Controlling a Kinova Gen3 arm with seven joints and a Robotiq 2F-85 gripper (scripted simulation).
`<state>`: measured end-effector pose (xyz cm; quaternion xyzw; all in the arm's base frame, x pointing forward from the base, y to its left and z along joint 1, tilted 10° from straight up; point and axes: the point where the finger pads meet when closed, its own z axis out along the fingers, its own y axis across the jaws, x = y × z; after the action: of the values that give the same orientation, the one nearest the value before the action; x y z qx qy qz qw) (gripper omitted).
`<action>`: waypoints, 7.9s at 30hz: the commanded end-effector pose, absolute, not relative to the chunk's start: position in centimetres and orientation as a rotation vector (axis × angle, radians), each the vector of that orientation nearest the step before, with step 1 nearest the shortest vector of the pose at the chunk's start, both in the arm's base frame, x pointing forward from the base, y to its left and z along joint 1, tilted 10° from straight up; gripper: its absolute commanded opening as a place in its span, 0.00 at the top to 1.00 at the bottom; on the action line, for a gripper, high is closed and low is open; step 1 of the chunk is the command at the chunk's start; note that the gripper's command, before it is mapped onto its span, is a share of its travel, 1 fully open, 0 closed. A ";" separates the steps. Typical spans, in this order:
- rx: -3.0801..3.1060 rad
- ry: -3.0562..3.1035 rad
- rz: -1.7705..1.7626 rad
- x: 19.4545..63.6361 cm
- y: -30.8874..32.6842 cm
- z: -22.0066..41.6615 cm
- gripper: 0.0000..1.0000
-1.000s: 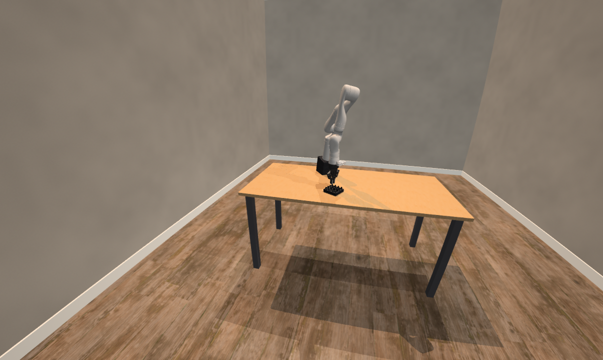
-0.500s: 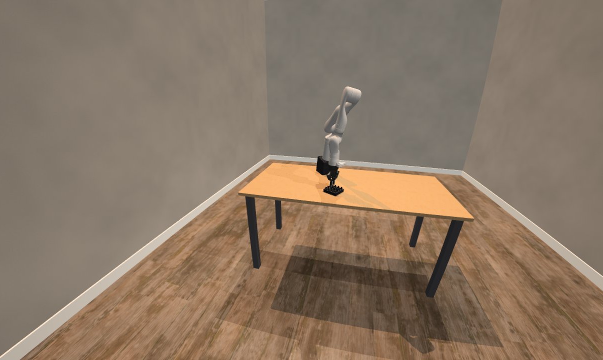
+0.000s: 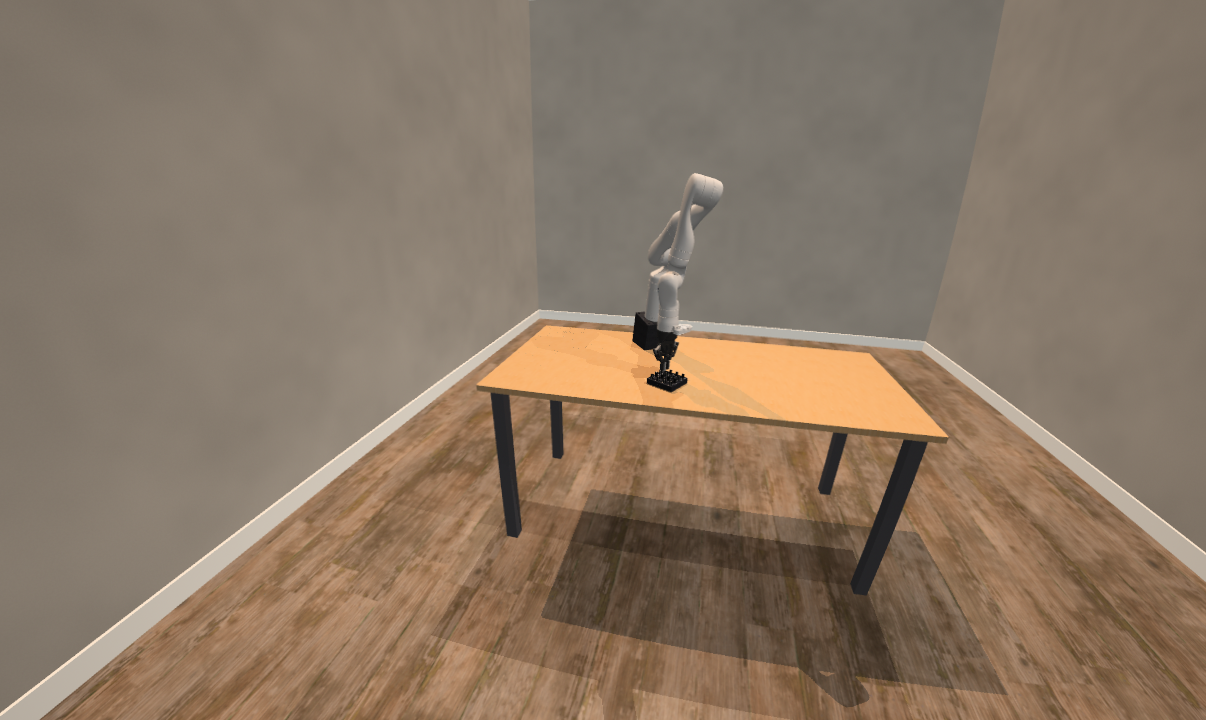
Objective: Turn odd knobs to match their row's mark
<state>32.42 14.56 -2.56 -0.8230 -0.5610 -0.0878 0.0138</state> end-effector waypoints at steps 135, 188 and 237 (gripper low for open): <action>-1.286 -2.929 -0.260 32.3 14.6 -2.6 0.92; -0.467 -3.208 -0.225 32.3 14.6 -2.6 0.92; -0.462 -3.209 -0.225 32.2 14.5 -2.0 0.81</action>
<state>32.10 14.37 -2.45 -0.1414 -0.9864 -0.0661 -0.0520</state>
